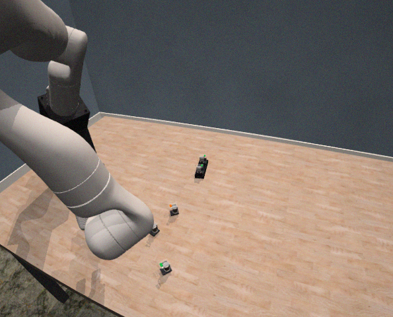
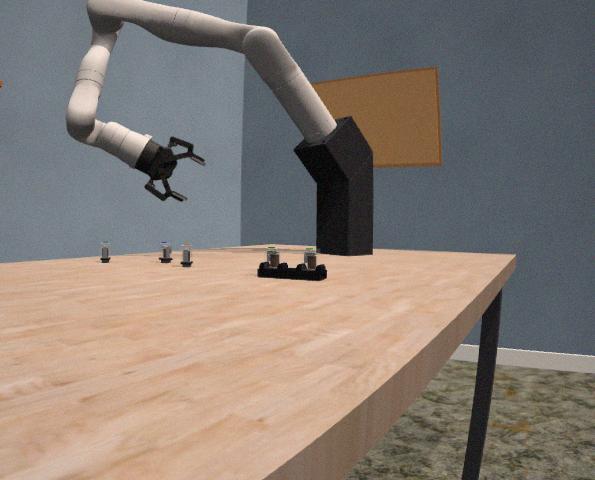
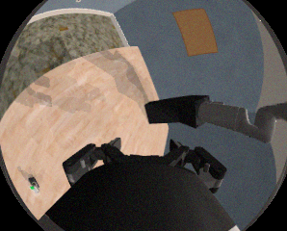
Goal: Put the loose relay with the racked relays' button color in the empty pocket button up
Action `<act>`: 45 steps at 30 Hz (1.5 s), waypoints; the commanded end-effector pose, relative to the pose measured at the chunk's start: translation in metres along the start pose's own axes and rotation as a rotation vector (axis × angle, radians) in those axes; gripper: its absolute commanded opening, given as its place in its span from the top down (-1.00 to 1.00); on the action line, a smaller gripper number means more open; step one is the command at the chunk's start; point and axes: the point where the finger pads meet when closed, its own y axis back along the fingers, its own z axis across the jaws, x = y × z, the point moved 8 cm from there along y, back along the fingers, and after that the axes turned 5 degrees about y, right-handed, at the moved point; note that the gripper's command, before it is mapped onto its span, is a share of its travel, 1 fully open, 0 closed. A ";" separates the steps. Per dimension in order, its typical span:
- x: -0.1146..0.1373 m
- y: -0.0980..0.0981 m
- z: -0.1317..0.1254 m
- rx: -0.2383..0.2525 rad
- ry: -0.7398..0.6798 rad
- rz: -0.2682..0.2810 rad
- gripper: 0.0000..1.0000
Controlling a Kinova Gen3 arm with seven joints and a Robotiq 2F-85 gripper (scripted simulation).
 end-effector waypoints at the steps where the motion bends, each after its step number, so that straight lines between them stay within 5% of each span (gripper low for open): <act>1: -0.007 0.001 -0.001 0.005 -0.018 0.013 -1.00; 45: -0.044 0.003 -0.007 0.037 -0.111 0.068 -1.00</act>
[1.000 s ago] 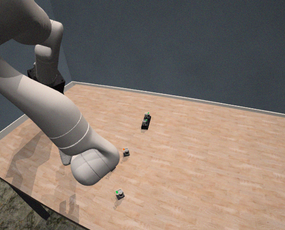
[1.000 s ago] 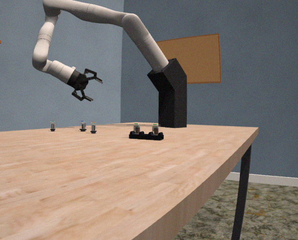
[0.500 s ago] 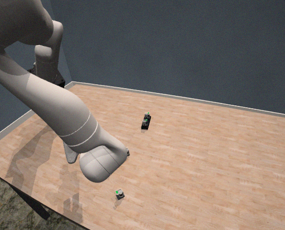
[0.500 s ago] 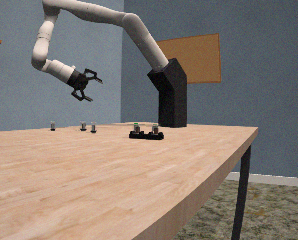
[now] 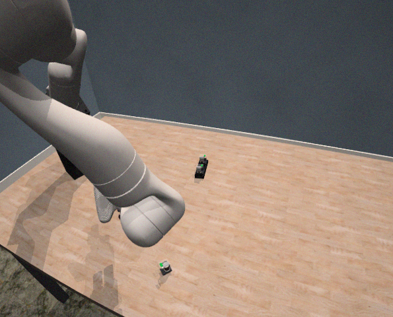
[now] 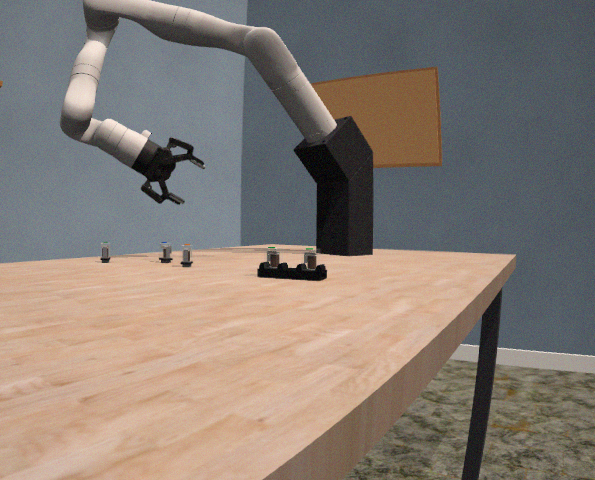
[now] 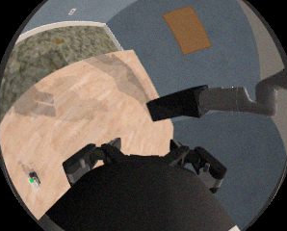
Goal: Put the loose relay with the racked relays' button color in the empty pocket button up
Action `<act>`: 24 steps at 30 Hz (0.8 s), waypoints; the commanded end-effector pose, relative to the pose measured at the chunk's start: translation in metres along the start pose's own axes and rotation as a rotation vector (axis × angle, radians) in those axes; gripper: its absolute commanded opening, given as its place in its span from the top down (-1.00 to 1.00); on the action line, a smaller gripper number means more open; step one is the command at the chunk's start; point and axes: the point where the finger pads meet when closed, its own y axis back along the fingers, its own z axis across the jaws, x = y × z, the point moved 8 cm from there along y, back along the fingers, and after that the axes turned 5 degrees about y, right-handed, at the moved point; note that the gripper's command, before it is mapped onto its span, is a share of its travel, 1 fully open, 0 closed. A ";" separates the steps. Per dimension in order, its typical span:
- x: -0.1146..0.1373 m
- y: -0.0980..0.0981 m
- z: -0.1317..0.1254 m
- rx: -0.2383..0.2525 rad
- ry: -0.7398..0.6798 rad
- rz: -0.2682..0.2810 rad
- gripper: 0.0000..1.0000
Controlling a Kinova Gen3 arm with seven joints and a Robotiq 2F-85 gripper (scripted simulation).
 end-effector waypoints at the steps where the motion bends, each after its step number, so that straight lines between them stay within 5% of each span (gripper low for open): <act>1: -0.003 0.001 0.001 0.002 0.007 0.004 -1.00; 24: -0.027 0.003 0.001 0.027 -0.048 0.031 -1.00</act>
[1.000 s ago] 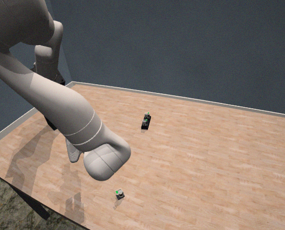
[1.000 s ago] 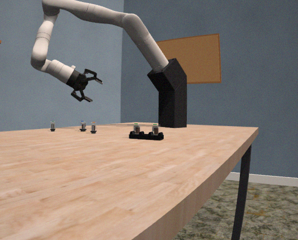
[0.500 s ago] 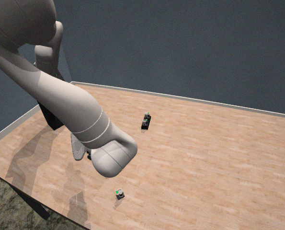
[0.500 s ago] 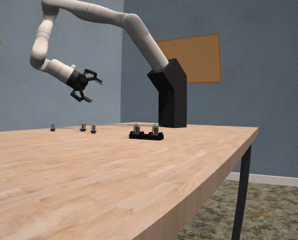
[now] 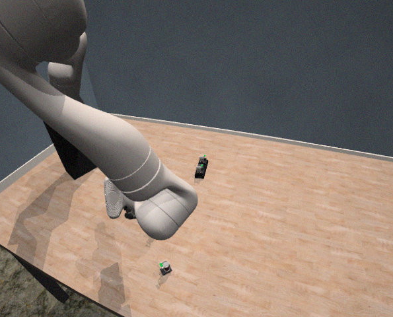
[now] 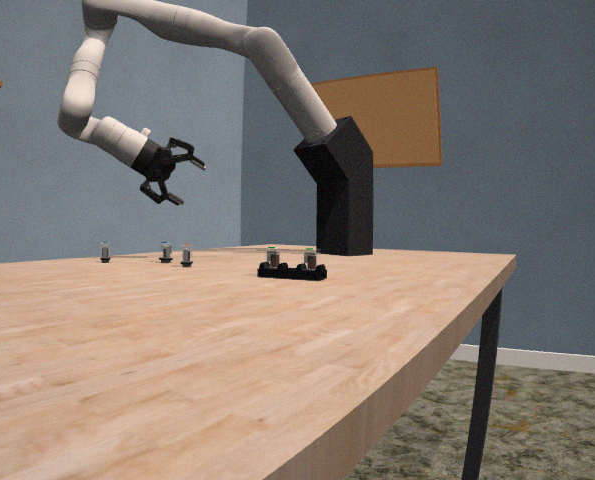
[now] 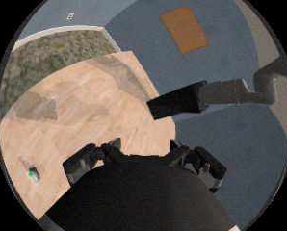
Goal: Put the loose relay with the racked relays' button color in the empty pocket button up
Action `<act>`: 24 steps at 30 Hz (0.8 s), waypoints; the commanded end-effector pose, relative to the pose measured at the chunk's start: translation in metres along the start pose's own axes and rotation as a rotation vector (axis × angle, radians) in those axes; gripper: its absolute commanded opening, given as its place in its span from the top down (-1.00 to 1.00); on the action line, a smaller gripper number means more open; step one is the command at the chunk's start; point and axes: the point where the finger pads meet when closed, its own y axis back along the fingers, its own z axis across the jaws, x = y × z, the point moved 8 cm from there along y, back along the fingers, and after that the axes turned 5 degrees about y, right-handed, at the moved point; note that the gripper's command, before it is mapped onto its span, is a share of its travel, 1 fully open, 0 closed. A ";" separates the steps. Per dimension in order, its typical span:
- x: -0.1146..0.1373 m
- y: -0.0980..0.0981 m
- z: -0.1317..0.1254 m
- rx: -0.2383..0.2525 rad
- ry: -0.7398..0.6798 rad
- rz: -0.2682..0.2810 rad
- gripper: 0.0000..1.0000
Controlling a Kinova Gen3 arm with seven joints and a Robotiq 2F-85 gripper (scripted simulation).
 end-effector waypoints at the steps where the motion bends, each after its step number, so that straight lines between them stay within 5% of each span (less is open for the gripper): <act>1: -0.007 0.001 0.001 0.008 -0.006 0.008 -1.00; 24: -0.031 0.004 0.004 0.037 -0.061 0.030 -1.00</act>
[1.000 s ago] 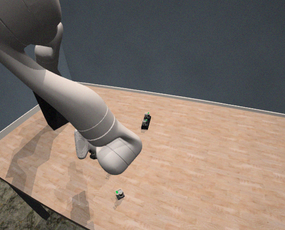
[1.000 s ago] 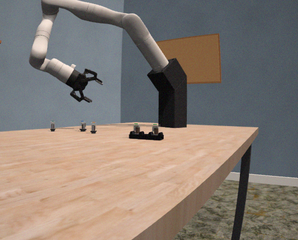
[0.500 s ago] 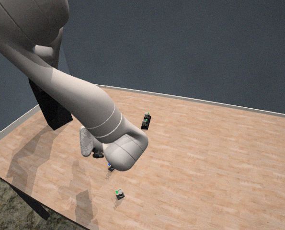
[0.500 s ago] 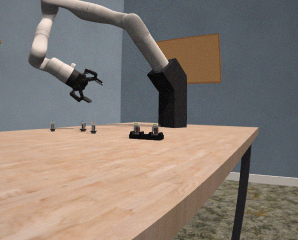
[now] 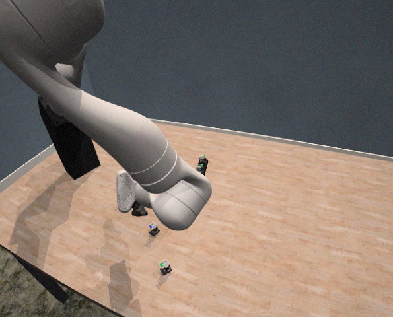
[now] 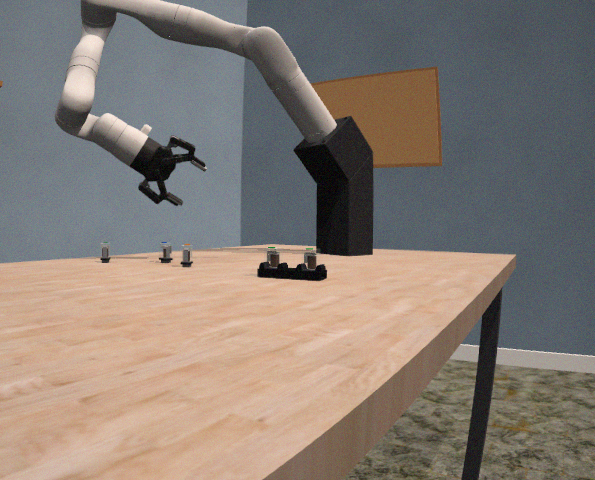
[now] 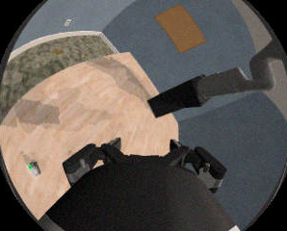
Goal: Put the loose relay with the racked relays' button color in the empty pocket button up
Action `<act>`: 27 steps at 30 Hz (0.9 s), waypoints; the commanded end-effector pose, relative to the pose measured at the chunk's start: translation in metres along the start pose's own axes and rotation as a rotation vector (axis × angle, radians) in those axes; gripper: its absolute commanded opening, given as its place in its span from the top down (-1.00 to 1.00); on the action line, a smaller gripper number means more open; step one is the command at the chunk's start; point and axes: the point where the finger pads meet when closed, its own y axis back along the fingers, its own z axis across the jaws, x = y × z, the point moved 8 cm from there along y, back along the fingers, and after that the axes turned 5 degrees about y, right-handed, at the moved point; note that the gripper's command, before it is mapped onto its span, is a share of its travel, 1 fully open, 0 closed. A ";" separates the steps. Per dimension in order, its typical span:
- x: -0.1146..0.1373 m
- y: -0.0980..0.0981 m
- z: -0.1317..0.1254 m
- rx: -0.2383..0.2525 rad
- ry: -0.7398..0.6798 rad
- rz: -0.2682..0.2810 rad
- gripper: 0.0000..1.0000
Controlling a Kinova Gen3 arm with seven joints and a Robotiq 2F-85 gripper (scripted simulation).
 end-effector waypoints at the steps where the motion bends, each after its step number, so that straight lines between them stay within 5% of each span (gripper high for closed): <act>1: -0.008 0.002 0.002 0.009 -0.005 0.007 -1.00; 27: -0.032 0.005 0.008 0.041 -0.059 0.024 -1.00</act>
